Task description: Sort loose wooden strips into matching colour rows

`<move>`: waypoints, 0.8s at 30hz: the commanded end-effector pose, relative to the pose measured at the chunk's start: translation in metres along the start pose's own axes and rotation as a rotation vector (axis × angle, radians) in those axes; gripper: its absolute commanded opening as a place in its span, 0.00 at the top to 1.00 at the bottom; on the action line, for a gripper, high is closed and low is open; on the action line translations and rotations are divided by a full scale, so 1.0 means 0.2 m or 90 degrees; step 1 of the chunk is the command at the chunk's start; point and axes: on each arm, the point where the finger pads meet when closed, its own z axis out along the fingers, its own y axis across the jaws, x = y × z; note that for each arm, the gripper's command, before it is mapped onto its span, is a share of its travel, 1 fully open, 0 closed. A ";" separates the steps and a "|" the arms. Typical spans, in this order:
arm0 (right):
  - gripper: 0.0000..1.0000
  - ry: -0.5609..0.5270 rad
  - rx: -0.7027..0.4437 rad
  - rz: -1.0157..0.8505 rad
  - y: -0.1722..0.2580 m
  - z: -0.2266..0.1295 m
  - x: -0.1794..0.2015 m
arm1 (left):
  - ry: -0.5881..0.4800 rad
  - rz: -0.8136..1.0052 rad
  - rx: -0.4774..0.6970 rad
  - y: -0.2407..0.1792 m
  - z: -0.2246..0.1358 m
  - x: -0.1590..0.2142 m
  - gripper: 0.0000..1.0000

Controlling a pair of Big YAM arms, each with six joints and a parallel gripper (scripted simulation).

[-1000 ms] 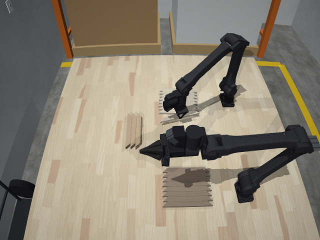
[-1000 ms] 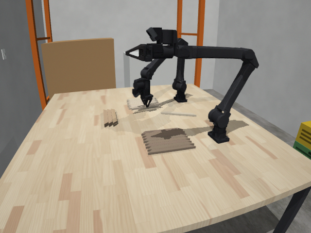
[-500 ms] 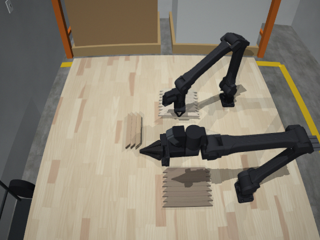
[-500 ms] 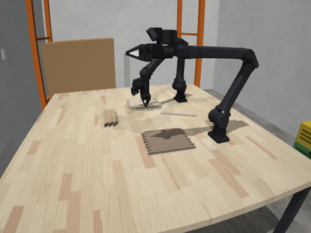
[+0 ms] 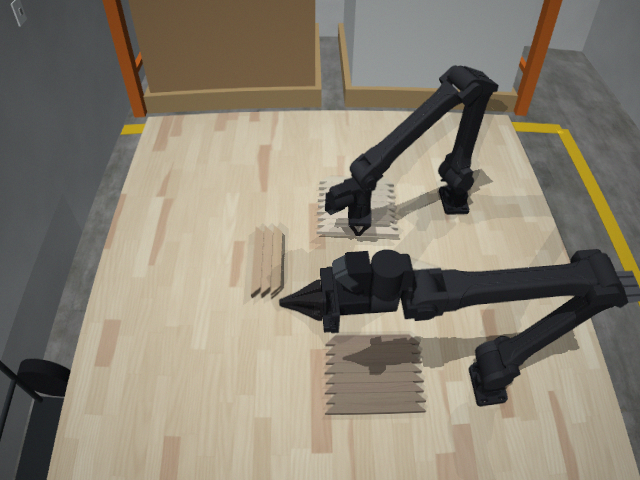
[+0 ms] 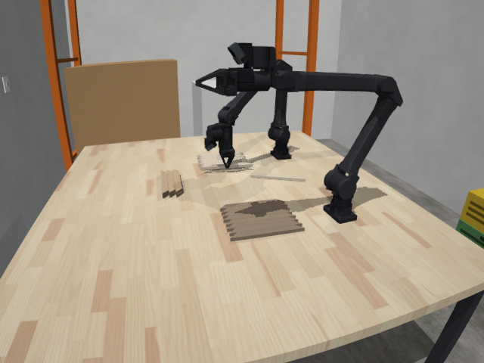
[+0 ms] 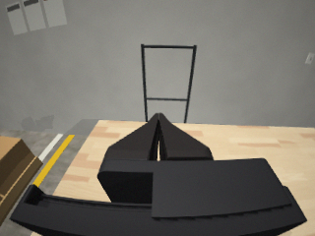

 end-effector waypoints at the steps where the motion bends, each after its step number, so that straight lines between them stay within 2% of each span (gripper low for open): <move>1: 1.00 -0.007 -0.003 -0.003 0.01 0.02 -0.03 | -0.020 0.003 0.009 -0.04 -0.02 -0.06 0.99; 24: 1.00 -0.005 -0.004 0.007 0.00 0.11 -0.04 | -0.027 0.000 0.010 -0.04 -0.01 -0.10 0.99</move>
